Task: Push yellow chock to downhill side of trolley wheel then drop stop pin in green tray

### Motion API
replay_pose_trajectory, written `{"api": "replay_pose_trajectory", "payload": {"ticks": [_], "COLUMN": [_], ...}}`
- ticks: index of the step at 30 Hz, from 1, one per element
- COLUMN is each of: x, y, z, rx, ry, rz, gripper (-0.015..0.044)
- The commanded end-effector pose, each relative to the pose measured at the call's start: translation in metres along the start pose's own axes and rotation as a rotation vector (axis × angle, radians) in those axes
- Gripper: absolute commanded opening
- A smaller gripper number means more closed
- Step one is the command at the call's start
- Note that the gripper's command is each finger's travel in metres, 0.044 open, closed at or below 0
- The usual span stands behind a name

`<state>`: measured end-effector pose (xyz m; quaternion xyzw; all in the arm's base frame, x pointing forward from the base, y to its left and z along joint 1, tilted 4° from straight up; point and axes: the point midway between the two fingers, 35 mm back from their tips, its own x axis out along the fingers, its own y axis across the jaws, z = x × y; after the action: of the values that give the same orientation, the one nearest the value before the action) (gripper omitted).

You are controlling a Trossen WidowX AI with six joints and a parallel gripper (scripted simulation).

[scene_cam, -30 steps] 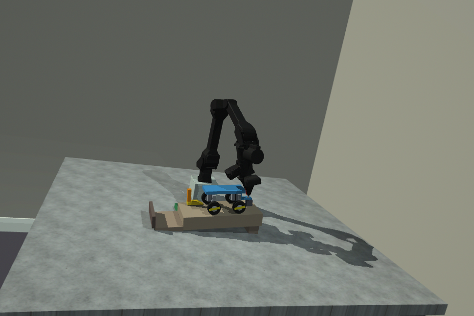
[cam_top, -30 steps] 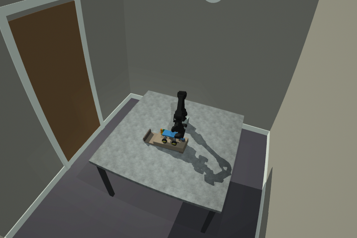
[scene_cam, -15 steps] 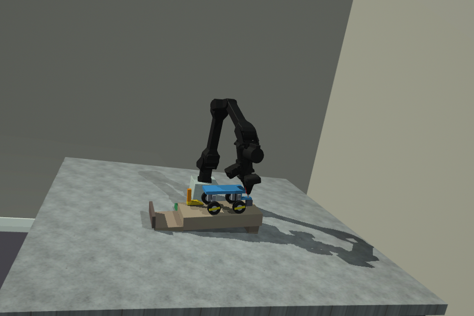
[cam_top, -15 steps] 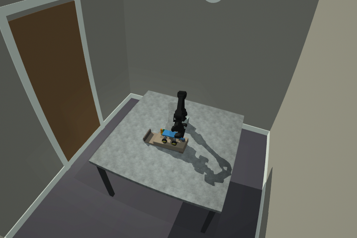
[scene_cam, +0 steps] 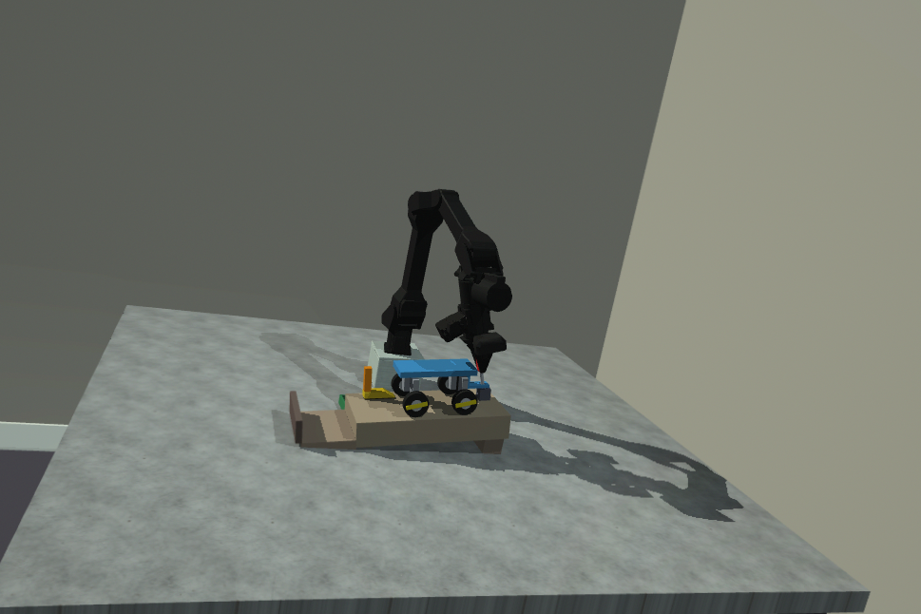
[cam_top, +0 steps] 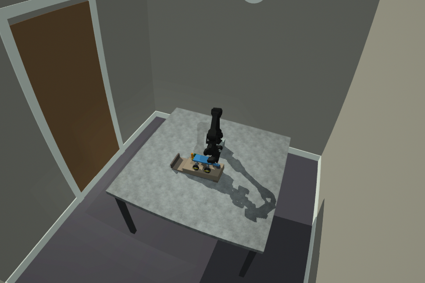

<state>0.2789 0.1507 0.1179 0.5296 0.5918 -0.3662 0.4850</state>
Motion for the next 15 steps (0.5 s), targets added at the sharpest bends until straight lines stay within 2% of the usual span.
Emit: {"api": "replay_pose_trajectory", "payload": {"ticks": [1,15], "x": [-0.005,-0.015], "y": [0.000,0.000], "z": [-0.001,-0.002], "rx": [-0.004,-0.004], "ry": [0.004,0.004], "rz": [0.002,0.002], "gripper": [0.0000,0.0000]}}
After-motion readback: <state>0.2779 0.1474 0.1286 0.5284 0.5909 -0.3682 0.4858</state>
